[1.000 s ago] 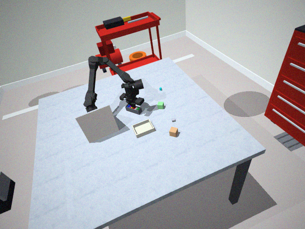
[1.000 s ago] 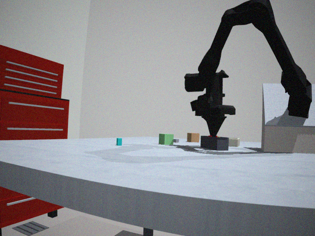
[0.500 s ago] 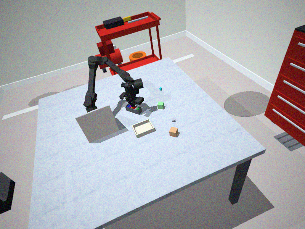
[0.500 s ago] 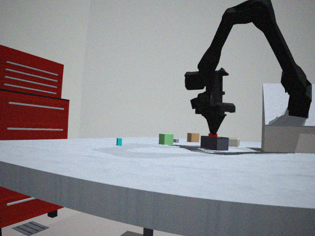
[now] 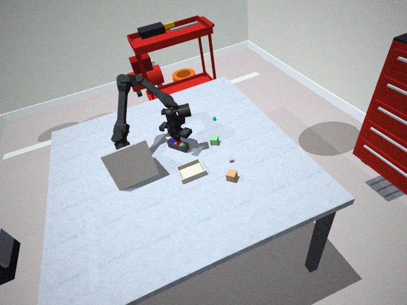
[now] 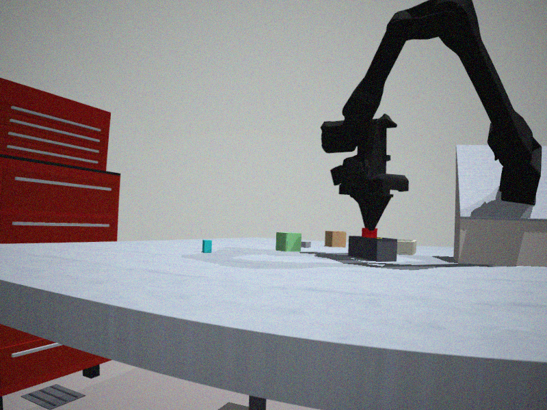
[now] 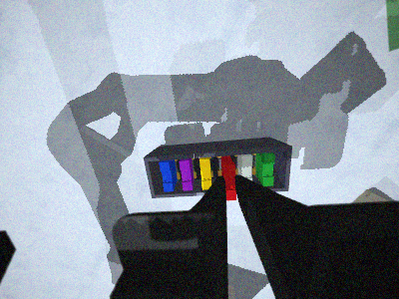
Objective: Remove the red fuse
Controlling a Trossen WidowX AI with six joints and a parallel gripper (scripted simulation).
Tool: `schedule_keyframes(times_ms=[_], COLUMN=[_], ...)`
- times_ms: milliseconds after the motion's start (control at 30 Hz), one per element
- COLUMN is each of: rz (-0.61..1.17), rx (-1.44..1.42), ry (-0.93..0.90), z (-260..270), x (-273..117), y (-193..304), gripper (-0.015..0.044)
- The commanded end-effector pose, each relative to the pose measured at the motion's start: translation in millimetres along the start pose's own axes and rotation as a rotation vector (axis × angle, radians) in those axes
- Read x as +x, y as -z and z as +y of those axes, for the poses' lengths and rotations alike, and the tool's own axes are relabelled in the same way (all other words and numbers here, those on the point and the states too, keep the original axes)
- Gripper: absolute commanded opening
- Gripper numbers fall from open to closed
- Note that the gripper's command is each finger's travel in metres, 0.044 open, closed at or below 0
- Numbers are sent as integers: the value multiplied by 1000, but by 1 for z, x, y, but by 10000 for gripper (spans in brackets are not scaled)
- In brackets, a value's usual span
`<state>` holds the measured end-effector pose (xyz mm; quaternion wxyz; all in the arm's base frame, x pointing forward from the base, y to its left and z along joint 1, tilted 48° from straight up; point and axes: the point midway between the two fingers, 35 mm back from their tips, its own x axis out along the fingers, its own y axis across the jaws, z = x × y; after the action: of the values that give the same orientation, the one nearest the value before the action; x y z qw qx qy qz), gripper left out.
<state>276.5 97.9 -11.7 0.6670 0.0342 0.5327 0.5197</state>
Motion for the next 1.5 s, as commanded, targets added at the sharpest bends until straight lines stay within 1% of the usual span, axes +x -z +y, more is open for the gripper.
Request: schedule_keyframes(times_ms=[0, 1133, 1467], rz=[1, -1, 0], rx=[-2, -1, -1], ry=[4, 2, 3], z=[-1, 0, 0], x=[-3, -19, -34], y=[0, 0, 0], gripper=[0, 0, 0])
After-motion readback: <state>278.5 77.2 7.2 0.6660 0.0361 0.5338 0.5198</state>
